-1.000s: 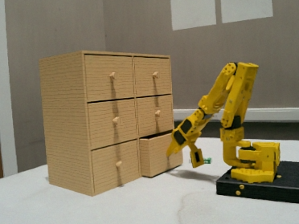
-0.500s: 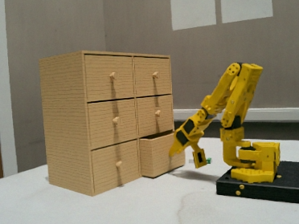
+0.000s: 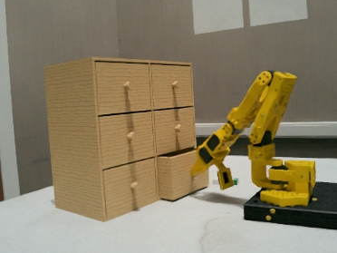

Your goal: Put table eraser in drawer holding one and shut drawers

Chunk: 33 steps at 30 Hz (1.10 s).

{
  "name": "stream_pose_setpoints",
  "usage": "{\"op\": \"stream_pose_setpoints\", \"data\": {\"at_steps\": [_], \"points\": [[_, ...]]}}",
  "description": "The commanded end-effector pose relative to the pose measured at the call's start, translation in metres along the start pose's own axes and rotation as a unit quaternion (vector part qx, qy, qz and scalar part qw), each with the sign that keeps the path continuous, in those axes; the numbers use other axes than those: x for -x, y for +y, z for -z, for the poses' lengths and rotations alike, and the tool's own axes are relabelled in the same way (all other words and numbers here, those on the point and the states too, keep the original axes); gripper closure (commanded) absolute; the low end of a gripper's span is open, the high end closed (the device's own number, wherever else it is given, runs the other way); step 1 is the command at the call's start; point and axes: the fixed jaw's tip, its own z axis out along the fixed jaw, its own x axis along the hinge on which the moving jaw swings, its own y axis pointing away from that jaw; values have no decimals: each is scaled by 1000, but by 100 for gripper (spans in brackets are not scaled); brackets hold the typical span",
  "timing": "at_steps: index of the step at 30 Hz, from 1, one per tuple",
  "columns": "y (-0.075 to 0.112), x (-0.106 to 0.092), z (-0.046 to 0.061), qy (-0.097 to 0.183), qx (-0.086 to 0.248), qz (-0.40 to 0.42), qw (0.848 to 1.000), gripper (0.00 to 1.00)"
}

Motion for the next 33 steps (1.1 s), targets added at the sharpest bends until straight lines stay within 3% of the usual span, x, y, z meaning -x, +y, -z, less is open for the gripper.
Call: {"op": "stream_pose_setpoints", "data": {"at_steps": [1,33], "points": [[2,1,3,1,4,-10,1000,100],[3,8,10,1,6,-12,1000,100]]}}
